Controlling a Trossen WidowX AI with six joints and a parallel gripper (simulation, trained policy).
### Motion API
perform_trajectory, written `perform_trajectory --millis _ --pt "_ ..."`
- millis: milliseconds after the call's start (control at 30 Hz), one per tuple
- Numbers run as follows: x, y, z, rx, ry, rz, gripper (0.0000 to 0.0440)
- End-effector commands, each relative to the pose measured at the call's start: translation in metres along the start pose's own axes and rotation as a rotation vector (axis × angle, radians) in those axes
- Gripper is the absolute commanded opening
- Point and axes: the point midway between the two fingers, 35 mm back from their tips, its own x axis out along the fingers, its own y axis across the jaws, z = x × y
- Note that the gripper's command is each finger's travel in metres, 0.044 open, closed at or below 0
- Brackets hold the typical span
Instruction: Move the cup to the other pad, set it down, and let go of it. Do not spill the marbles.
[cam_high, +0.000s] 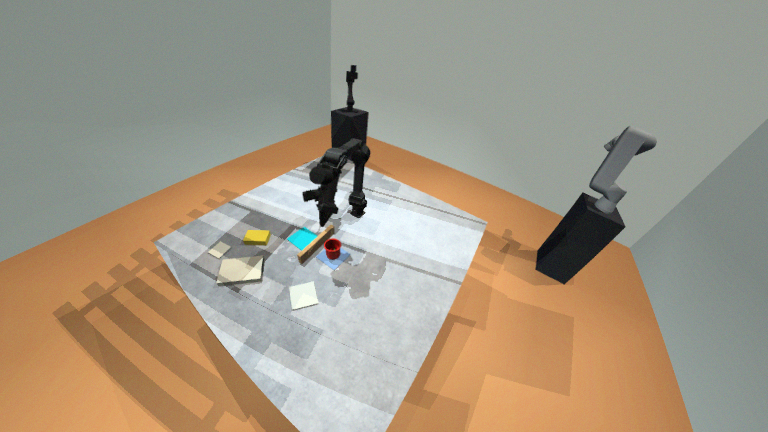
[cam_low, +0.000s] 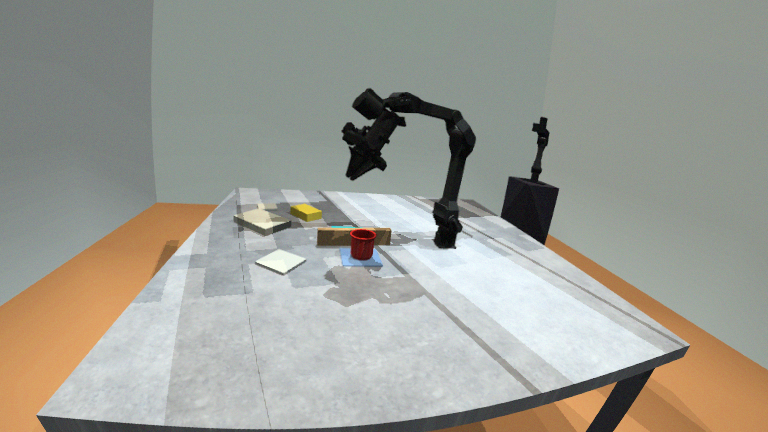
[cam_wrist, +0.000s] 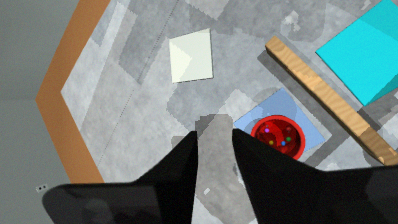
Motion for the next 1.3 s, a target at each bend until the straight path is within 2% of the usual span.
perform_trajectory --millis 0,867,1267 --pt "0.004 -0.004 -0.004 0.030 0.030 -0.046 0.0112" --pt "0.041 -0.056 -0.032 0.113 0.219 -0.424 0.0139" --pt "0.062 -0.077 -0.044 0.141 0.249 -0.541 0.0148"
